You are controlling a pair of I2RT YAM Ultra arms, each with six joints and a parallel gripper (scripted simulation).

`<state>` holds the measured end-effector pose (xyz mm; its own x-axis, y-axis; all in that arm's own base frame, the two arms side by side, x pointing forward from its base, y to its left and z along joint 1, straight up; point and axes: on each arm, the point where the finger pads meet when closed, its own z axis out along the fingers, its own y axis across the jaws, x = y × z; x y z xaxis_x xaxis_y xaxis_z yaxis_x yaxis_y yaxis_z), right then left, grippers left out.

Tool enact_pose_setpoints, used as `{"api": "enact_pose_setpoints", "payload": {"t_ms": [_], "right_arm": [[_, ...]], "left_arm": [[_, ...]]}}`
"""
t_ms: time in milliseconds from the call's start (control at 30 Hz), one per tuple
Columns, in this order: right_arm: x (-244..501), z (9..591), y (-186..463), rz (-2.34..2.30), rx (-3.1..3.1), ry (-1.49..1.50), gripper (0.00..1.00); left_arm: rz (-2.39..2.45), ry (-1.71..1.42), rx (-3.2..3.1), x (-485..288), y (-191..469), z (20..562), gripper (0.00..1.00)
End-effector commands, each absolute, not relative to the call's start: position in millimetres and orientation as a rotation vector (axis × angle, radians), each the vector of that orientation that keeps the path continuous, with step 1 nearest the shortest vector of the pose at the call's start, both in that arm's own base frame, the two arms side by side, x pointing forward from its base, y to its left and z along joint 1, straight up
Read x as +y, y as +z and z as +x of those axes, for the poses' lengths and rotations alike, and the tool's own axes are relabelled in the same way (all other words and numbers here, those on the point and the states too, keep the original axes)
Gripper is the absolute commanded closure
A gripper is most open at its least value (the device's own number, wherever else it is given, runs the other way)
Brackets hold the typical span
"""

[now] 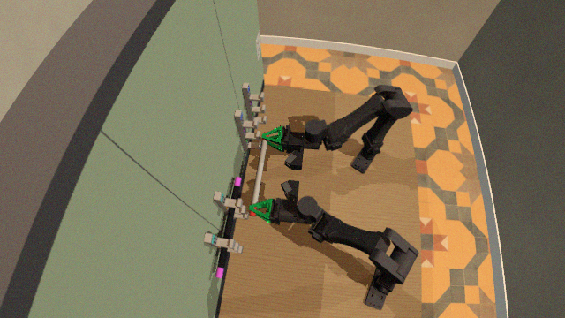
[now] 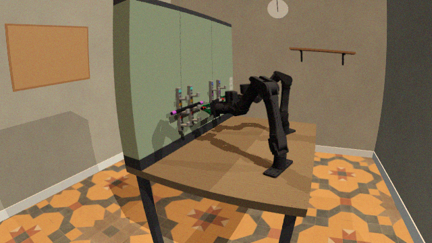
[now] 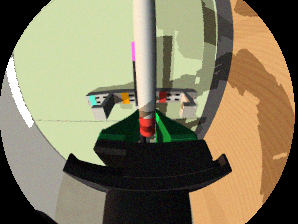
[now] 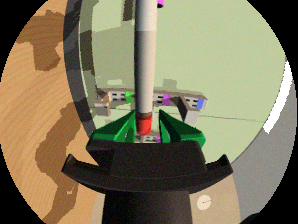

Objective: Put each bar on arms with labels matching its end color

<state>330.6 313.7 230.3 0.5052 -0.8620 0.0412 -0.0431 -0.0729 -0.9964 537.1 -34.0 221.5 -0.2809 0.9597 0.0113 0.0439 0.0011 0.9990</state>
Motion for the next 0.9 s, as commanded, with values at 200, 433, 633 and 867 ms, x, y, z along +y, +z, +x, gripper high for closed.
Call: {"api": "enact_pose_setpoints", "payload": {"t_ms": [200, 433, 633, 867], "right_arm": [[313.4, 331.7, 241.9, -1.41, 0.822, -0.822, 0.55], [313.4, 331.7, 241.9, -1.41, 0.822, -0.822, 0.4], [313.4, 331.7, 241.9, -1.41, 0.822, -0.822, 0.31], [313.4, 331.7, 241.9, -1.41, 0.822, -0.822, 0.15]], "left_arm": [[1.061, 1.416, 1.416, -32.6, 247.3, 538.7, 1.0], [1.061, 1.416, 1.416, -32.6, 247.9, 538.7, 1.0], [1.061, 1.416, 1.416, -32.6, 248.5, 538.7, 1.0], [1.061, 1.416, 1.416, -32.6, 250.8, 538.7, 1.0]]}}
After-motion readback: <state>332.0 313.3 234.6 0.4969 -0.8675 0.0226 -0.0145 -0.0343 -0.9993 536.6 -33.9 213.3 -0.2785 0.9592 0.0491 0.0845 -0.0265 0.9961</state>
